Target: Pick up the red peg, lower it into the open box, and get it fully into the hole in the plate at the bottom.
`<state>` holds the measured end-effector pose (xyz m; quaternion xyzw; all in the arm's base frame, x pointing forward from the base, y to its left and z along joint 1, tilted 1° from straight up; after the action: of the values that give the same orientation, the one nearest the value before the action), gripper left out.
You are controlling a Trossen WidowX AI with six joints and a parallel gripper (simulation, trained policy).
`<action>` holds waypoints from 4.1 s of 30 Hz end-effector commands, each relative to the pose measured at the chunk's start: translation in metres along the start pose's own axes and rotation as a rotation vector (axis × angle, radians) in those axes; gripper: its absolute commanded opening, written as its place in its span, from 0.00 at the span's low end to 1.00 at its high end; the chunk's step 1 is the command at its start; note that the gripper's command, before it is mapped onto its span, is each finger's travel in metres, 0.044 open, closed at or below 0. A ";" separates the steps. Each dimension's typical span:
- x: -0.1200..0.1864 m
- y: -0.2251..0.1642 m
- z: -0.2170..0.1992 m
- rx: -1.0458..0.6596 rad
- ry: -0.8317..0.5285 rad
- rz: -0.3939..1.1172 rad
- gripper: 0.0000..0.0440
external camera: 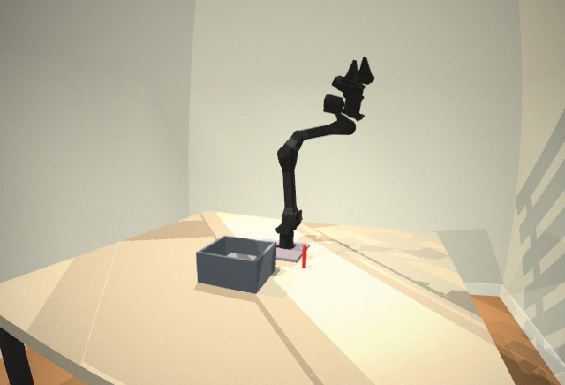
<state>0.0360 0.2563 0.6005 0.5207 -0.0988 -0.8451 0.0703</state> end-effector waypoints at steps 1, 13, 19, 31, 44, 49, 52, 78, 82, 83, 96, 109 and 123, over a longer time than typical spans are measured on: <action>-0.001 0.000 -0.003 0.018 -0.006 0.013 0.96; 0.002 -0.034 -0.074 0.189 -0.096 0.373 1.00; 0.015 -0.042 -0.115 0.240 -0.204 0.551 1.00; 0.058 -0.038 -0.190 0.279 -0.515 0.842 1.00; 0.120 -0.014 -0.245 0.244 -0.937 1.044 1.00; 0.145 -0.003 -0.258 0.212 -1.111 1.088 1.00; 0.161 0.004 -0.264 0.189 -1.218 1.106 1.00; 0.291 0.023 -0.286 0.009 -2.152 1.077 1.00; 0.308 0.020 -0.292 0.002 -2.246 1.044 1.00; 0.312 0.019 -0.293 0.001 -2.263 1.036 1.00; 0.361 0.001 -0.320 0.015 -2.341 0.958 1.00; 0.393 -0.005 -0.337 0.040 -2.418 0.949 0.46; 0.372 0.004 -0.339 0.128 -2.425 0.913 0.00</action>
<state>0.1690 0.1386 0.1204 -0.6601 -0.3012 -0.6598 0.1954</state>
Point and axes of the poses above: the point midway between the two fingers, 35 mm back from their tips, its own x axis back along the fingers, its own z axis across the jaws, y = z × x, the point moved 8 cm from there along x, back along the fingers, and after that the axes turned 10 degrees about -x, right-handed, at the moved point
